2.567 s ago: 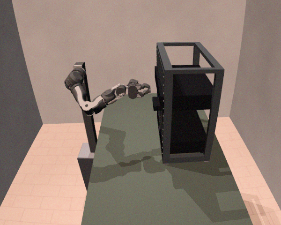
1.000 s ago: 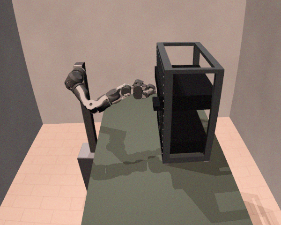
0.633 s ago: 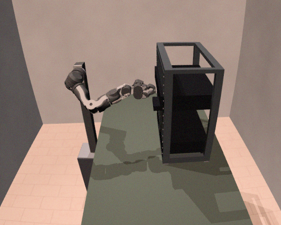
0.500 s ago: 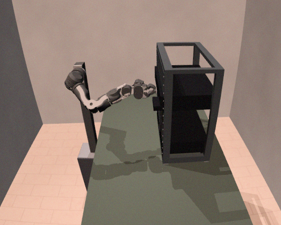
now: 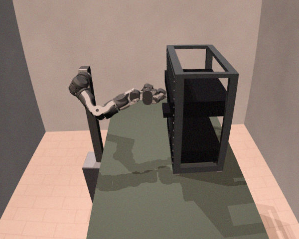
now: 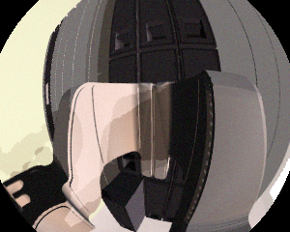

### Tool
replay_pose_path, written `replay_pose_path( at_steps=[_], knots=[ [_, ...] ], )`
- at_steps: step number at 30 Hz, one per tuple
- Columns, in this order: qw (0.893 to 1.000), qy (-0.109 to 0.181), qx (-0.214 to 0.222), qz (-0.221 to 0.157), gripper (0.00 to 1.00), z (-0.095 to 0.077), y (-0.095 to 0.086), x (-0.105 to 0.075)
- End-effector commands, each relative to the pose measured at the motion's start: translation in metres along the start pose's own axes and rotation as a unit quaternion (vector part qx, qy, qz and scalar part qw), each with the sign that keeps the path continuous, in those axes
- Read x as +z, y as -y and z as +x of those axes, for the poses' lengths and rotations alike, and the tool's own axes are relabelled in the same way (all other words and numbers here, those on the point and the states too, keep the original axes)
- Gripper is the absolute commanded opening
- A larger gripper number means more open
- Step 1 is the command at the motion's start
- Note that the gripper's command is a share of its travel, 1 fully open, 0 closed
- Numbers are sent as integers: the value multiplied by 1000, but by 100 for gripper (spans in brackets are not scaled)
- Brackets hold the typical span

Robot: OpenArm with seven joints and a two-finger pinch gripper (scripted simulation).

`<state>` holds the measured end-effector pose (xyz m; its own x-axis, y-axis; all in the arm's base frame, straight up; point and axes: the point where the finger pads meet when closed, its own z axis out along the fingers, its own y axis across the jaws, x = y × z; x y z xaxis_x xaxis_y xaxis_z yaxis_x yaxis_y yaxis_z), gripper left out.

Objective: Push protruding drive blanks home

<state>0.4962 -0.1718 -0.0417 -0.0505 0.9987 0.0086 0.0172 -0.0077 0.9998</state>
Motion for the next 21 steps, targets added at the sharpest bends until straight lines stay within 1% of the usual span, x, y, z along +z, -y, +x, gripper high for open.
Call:
replay_pose_path(
  at_steps=[1,21],
  knots=[
    [1000,-1,-1,-5,0,0,-3,1],
    [1000,-2,-1,-5,0,0,-4,6]
  ],
)
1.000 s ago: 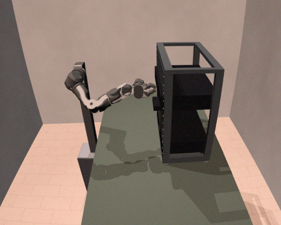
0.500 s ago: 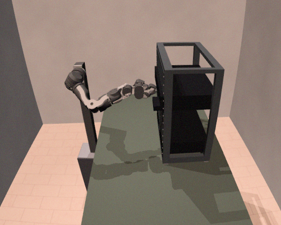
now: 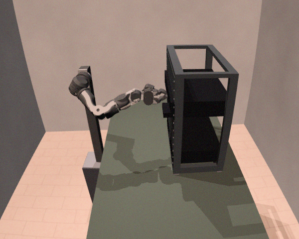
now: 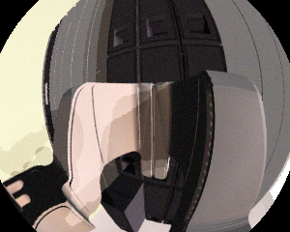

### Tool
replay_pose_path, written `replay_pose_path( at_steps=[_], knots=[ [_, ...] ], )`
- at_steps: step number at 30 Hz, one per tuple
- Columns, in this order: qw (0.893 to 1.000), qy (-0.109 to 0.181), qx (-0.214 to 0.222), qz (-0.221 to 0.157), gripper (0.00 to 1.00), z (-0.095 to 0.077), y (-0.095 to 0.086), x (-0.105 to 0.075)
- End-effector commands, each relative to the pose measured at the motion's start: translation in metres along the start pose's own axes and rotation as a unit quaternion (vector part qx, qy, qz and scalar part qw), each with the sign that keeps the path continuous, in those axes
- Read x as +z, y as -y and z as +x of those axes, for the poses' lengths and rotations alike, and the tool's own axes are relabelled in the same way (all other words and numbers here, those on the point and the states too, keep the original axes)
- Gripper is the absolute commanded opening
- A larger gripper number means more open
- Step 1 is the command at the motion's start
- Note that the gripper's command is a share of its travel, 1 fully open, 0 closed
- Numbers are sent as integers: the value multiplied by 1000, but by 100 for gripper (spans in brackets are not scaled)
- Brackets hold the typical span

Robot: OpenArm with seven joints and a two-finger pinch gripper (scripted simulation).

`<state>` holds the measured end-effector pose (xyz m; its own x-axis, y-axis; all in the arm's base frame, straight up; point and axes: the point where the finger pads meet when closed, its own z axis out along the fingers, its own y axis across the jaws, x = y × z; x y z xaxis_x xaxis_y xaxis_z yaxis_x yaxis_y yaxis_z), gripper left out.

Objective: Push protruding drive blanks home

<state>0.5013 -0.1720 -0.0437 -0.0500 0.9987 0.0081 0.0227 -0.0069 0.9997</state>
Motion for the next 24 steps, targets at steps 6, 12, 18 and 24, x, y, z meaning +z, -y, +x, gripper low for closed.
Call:
replay_pose_path(
  at_steps=[6,12,18,24],
  knots=[
    [1000,-2,-1,-8,0,1,-6,0],
    [1000,-2,-1,-8,0,0,-6,1],
    [1000,-2,-1,-8,0,1,-6,3],
    [1000,-2,-1,-8,0,1,-6,3]
  ],
)
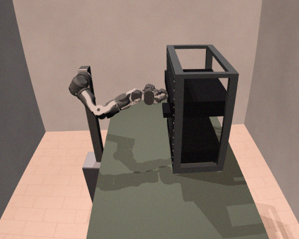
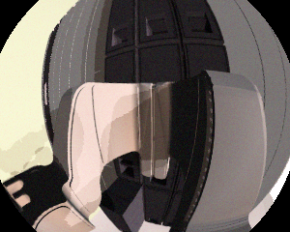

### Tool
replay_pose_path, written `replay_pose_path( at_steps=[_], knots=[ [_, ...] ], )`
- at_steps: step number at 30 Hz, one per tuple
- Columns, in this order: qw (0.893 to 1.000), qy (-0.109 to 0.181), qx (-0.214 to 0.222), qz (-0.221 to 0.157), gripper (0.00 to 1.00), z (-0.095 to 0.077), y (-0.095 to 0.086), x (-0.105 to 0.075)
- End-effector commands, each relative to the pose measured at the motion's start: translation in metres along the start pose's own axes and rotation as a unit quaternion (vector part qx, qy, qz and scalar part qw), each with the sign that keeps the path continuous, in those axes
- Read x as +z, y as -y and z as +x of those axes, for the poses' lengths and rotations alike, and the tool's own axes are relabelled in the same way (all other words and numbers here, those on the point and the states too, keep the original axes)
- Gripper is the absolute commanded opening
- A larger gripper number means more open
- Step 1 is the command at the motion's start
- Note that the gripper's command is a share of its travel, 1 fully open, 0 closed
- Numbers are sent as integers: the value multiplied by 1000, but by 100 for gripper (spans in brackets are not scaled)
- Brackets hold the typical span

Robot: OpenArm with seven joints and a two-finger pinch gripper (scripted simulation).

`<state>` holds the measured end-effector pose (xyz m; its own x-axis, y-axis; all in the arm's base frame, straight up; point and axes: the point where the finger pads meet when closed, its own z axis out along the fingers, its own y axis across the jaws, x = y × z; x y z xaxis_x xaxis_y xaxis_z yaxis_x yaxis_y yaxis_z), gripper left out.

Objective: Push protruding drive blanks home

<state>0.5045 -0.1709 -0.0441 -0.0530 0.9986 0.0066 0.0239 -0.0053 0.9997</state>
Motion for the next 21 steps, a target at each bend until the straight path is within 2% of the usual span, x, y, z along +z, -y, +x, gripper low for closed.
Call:
replay_pose_path(
  at_steps=[1,21],
  knots=[
    [1000,-1,0,-9,0,0,-6,0],
    [1000,0,0,-8,0,-1,-7,3]
  ],
)
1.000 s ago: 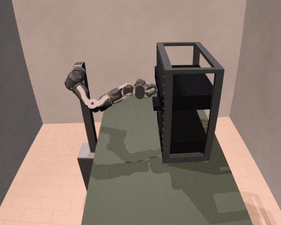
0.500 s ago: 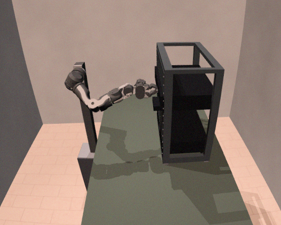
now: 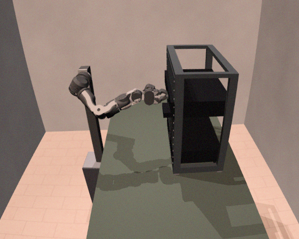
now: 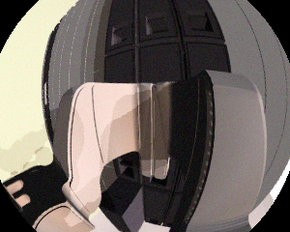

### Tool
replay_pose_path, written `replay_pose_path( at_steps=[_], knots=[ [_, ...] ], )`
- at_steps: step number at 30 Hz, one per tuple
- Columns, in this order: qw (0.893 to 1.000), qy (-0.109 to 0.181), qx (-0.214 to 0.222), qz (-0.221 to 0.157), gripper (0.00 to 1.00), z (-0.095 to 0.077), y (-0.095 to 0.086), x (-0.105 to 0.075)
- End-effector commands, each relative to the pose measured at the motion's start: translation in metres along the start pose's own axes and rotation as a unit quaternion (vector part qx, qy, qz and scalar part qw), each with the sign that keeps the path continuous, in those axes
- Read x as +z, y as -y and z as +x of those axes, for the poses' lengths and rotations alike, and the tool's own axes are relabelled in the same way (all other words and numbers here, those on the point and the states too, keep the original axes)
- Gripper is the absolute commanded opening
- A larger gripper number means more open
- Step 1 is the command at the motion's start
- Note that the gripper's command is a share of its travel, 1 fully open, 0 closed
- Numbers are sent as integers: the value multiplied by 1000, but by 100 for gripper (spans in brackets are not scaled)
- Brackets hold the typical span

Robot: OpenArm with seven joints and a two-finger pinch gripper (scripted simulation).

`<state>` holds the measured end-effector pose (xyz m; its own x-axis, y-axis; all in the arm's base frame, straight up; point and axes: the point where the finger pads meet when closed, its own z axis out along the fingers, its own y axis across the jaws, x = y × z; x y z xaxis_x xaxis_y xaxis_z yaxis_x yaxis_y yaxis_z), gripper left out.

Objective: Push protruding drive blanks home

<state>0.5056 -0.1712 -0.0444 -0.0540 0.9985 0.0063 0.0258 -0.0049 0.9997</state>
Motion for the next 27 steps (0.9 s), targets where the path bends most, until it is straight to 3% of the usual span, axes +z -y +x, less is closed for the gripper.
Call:
replay_pose_path(
  at_steps=[1,10,16,18,27],
  knots=[
    [1000,0,0,-9,0,0,-7,1],
    [1000,-1,0,-12,0,1,-9,-2],
    [1000,-1,0,-12,0,1,-9,-24],
    [1000,-1,0,-12,0,1,-9,-24],
    [1000,-1,-1,-12,0,1,-8,-82]
  ],
)
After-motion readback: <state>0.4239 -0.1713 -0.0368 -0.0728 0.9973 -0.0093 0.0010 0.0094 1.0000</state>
